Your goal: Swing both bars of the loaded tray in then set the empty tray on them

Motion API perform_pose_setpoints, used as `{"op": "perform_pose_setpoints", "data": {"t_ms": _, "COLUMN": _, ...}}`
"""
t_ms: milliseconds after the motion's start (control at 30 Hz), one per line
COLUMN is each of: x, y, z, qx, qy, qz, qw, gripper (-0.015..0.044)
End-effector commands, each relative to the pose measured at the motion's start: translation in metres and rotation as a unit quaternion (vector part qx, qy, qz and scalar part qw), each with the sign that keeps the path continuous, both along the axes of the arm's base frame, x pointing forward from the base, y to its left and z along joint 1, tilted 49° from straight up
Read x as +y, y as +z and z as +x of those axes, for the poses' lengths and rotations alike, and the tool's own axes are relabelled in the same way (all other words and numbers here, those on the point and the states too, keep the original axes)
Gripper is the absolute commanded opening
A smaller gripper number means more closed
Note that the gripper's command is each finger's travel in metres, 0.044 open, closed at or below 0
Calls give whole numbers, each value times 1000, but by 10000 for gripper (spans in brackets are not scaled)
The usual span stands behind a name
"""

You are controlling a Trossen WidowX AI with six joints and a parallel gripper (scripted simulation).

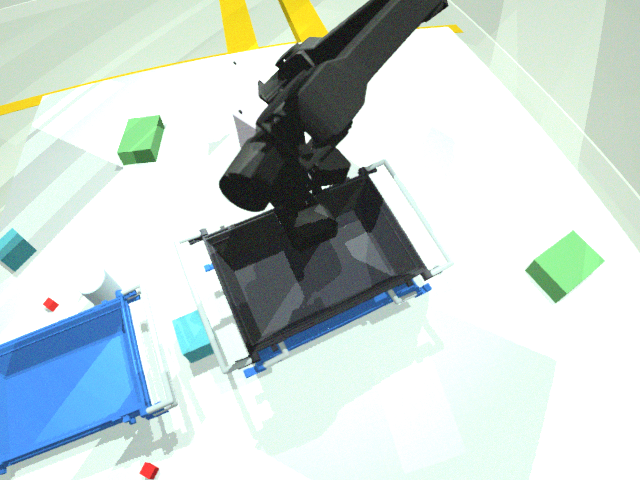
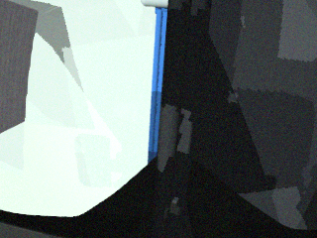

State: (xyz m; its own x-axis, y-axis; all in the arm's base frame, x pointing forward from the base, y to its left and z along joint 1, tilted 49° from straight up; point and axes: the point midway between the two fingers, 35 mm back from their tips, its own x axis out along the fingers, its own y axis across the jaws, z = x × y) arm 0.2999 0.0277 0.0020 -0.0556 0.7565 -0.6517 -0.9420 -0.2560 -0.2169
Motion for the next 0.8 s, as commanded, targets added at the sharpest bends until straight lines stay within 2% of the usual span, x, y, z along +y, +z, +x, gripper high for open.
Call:
{"op": "perform_pose_setpoints", "data": {"t_ms": 0, "x": 4, "y": -3, "z": -4, "qx": 7, "qy": 7, "qz": -4, "qw": 1000, "gripper": 0}}
{"op": "perform_pose_setpoints", "data": {"t_ms": 767, "x": 10, "y": -9, "z": -6, "qx": 7, "qy": 7, "qz": -4, "qw": 1000, "gripper": 0}}
